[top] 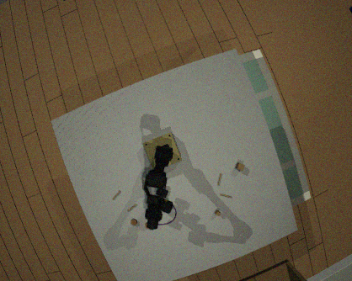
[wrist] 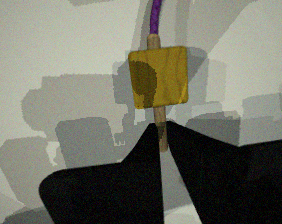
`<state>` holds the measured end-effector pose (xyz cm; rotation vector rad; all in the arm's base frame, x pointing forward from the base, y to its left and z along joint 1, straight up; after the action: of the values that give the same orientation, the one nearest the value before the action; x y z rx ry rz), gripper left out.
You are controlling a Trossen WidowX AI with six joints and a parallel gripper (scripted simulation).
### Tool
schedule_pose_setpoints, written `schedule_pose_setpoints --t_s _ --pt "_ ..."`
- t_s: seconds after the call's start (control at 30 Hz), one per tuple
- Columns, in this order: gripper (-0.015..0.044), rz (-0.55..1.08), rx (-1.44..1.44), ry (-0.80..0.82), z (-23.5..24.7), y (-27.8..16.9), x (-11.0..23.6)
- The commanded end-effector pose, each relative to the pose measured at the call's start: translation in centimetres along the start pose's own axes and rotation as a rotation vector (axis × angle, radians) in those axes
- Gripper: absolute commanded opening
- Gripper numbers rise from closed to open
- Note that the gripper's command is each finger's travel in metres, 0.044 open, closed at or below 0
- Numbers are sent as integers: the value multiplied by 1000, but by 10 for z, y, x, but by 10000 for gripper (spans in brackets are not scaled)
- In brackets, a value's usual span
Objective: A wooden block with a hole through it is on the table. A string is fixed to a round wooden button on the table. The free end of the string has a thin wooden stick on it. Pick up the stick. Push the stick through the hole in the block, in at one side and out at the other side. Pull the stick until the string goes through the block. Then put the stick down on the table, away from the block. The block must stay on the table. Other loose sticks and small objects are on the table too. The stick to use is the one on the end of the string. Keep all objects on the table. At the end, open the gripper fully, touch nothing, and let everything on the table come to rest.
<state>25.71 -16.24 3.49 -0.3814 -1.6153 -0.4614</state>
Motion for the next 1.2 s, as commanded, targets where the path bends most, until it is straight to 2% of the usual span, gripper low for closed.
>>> schedule_pose_setpoints --t_s 0.0,1.17 --pt "0 -5 2 0 2 -6 0" --pt "0 4 -29 -7 13 -50 4"
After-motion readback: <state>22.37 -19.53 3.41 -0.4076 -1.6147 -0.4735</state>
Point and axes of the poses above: the point midway between the two fingers, 35 mm back from their tips, its own x axis back along the fingers, its own z axis across the jaws, y = z × x, the point moved 4 cm from there along x, back along the fingers, and after that the axes turned 14 degrees about x, right-handed, at the moved point
